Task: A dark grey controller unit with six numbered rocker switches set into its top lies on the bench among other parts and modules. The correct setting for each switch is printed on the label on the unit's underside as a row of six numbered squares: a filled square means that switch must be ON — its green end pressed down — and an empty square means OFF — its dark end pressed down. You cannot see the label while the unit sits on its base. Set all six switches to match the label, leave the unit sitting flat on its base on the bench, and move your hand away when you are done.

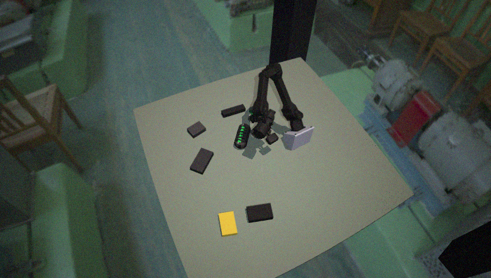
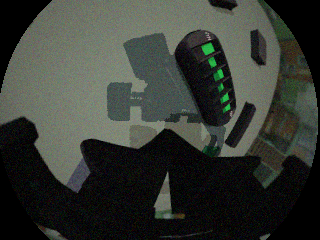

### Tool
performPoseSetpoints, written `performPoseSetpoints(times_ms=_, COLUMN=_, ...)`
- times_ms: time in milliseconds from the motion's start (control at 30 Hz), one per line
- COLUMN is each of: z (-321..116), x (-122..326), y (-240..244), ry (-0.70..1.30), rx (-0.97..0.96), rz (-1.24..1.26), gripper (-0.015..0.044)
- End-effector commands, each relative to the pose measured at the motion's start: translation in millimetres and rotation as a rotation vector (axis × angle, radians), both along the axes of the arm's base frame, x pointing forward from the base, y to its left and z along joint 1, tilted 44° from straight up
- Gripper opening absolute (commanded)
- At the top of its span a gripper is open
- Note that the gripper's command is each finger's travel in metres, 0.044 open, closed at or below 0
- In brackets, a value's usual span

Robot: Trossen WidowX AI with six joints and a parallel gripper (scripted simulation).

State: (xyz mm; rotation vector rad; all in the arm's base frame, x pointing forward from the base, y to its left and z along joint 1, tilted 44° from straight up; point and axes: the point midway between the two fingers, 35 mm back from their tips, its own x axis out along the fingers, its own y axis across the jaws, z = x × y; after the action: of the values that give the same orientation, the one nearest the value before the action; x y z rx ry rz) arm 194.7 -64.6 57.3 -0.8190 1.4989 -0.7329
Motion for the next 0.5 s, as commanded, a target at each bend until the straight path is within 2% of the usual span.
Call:
performPoseSetpoints(times_ms=0, z=4.4, x=22.4, y=-1.9, ry=-0.175, rx=0.038, rz=-0.198, gripper=0.0)
performPoseSetpoints(times_ms=467, z=36.3, x=115.6, y=-33.4, ry=-1.103, rx=0.002, rz=-1.205, gripper=0.0)
